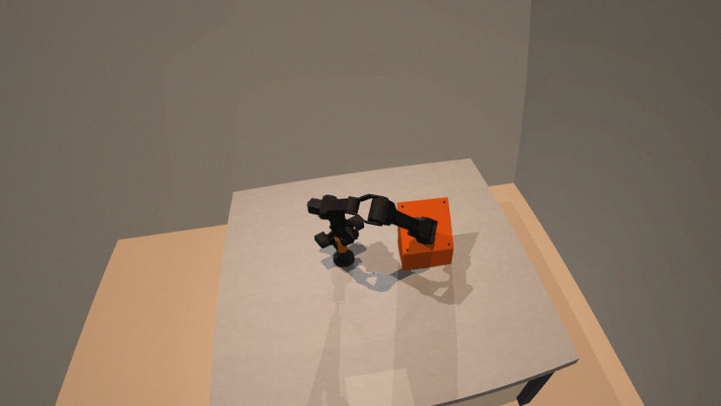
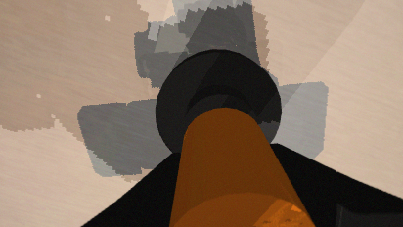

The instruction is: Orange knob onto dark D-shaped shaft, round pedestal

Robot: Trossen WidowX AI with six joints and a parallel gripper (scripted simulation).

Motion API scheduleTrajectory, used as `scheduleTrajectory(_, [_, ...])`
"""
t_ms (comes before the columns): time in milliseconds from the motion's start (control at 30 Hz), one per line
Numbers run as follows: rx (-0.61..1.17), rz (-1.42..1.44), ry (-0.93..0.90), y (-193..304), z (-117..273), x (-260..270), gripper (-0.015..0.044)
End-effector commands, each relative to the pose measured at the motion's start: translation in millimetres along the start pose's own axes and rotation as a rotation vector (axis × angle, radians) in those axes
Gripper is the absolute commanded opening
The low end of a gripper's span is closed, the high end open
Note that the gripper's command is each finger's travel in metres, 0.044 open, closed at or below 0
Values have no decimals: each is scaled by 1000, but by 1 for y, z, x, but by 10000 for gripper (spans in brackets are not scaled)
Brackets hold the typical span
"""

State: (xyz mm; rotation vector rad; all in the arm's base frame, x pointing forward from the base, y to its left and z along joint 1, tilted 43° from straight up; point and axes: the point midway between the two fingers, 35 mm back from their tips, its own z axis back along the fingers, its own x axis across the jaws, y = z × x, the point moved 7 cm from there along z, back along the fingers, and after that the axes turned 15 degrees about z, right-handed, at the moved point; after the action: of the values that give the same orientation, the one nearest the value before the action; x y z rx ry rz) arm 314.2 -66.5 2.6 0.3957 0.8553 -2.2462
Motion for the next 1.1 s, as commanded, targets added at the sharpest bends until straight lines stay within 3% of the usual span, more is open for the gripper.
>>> scheduleTrajectory(0, [2,-2,1,0,3,-1,0])
scheduleTrajectory(367, [2,207,1,3,4,-2,0])
scheduleTrajectory(1067, [2,207,1,1,5,-2,0])
